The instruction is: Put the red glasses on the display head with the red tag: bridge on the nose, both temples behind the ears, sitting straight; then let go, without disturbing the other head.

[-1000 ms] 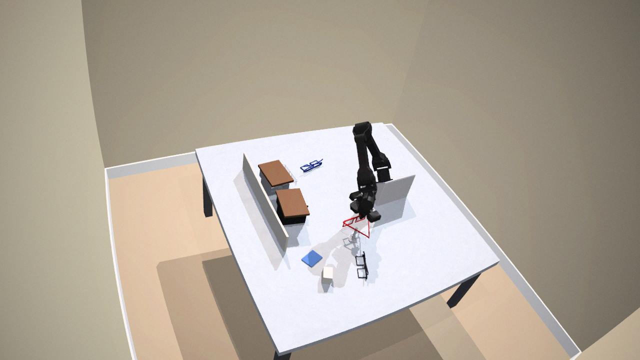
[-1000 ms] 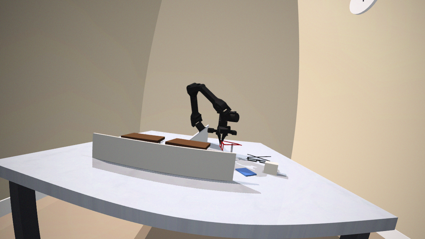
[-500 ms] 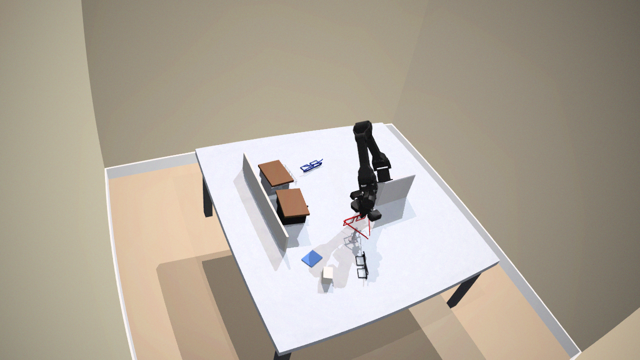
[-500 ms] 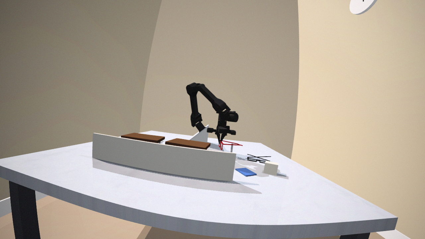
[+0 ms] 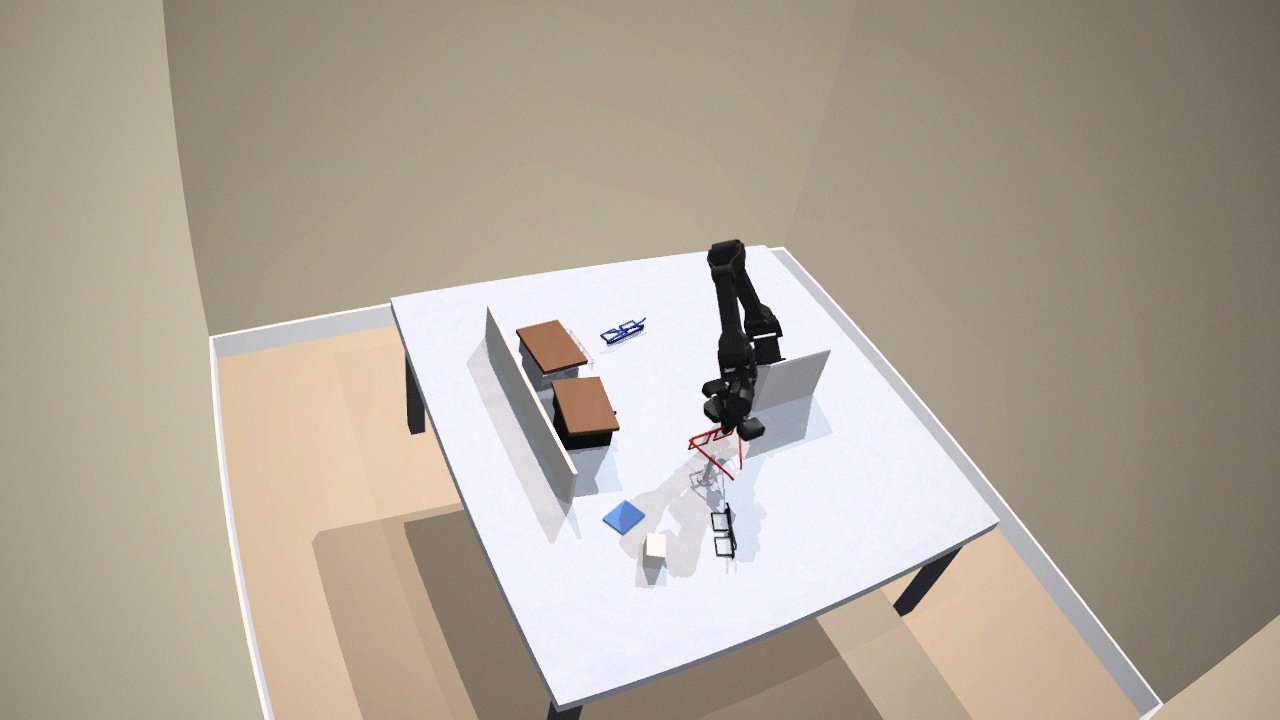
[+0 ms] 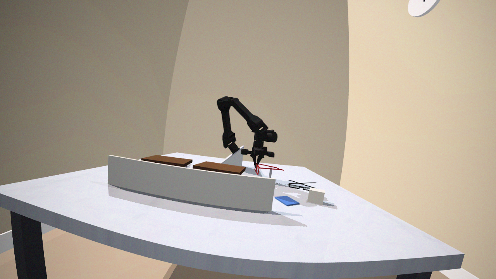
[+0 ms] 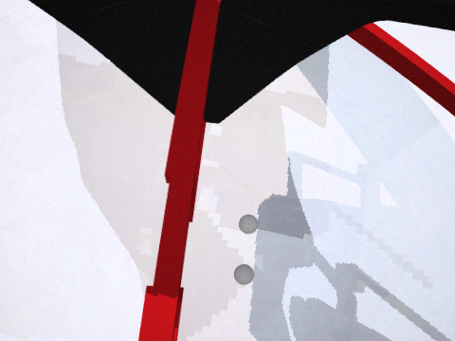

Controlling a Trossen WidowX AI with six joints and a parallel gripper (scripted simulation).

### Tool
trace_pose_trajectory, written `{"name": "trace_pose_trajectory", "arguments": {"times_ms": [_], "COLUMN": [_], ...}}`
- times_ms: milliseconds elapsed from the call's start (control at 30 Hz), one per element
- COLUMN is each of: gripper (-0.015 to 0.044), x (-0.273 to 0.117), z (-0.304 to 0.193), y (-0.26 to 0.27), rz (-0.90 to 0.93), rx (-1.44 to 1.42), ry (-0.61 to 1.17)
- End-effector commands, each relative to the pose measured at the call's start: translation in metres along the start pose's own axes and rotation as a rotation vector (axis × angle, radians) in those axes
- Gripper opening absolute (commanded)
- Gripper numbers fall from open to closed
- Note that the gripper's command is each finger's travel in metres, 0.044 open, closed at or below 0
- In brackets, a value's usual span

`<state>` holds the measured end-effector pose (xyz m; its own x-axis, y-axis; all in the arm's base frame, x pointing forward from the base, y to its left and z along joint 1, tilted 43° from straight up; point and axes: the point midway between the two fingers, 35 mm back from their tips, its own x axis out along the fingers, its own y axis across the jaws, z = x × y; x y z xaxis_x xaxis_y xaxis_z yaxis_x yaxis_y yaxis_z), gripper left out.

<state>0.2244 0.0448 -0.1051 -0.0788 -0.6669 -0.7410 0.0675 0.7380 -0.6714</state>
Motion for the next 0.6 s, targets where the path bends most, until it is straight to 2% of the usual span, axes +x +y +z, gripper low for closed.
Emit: {"name": "trace_pose_trajectory", "arguments": {"times_ms": [0, 567], "gripper": [0.0000, 0.0000], "x": [0.0009, 0.0010], "z": [-0.0050, -0.0141], "y": [-0.0015, -0.0033], "rz": [-0.001, -0.001], "rx": [0.000, 0.000], "ry": [0.006, 0.006]}}
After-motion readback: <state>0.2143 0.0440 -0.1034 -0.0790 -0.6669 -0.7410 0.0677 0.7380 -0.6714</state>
